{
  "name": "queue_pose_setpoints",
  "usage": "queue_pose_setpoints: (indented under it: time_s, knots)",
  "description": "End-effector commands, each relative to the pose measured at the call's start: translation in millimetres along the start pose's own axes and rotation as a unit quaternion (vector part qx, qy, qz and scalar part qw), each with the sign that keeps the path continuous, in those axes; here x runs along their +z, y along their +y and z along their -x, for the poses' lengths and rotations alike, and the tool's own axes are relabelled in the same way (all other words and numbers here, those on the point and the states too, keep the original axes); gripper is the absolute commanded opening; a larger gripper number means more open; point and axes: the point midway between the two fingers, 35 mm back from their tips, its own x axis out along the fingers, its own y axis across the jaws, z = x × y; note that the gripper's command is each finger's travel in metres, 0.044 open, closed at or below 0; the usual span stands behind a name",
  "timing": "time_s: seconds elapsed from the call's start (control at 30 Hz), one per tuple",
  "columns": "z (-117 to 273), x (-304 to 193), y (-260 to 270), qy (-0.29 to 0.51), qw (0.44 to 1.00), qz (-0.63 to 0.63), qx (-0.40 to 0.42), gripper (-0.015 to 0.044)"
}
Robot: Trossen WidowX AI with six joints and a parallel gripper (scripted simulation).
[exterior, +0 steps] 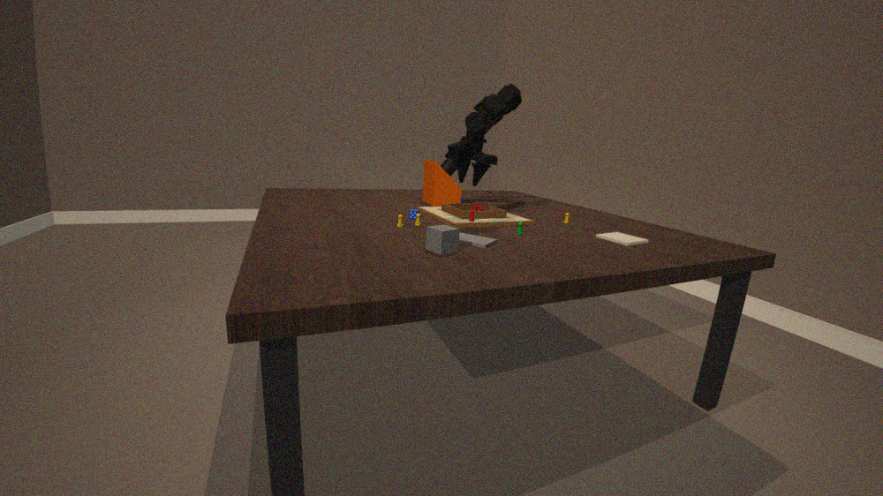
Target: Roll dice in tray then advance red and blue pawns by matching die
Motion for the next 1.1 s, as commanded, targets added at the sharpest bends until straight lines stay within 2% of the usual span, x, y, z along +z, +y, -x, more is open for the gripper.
queue_pose_setpoints:
  time_s: [0.0, 0.13, 0.43, 1.07]
  knots:
    - [-12, 51, -1, 0.010, 0.994, 0.109, 0.000, 0.0275]
    - [-25, 100, -9, 0.018, 0.975, 0.221, 0.010, 0.0275]
    - [-50, 165, -33, 0.025, 0.931, 0.362, 0.029, 0.0275]
    - [-65, 166, -36, 0.025, 0.931, 0.364, 0.029, 0.0275]
